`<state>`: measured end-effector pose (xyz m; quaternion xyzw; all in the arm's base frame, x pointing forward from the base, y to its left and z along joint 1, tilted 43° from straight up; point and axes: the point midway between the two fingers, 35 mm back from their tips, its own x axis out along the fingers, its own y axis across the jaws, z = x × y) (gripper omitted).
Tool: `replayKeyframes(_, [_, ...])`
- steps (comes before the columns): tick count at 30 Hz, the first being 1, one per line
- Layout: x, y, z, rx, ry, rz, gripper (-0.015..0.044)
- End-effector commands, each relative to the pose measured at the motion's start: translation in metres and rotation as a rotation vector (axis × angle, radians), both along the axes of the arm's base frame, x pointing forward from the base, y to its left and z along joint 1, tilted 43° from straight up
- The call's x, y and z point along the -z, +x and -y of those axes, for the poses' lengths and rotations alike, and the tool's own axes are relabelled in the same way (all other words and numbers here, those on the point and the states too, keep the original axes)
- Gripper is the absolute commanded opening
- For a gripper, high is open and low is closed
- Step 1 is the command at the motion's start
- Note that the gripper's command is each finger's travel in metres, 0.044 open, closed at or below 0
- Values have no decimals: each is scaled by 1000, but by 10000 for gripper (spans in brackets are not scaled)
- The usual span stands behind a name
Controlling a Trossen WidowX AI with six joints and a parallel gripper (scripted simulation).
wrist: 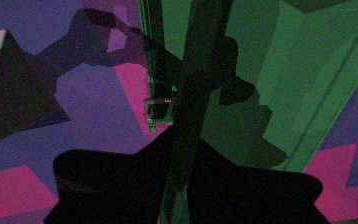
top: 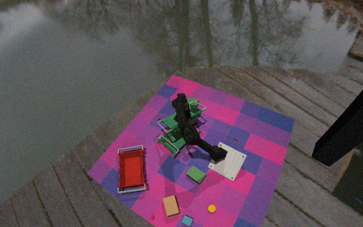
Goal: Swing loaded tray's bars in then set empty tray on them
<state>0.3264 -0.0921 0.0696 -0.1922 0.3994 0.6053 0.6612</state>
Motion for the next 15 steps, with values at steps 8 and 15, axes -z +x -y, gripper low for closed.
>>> replayKeyframes(8, [-38, 5, -49, -118, 33, 127, 0])
replayKeyframes(15, [-42, 5, -57, -137, 40, 141, 0])
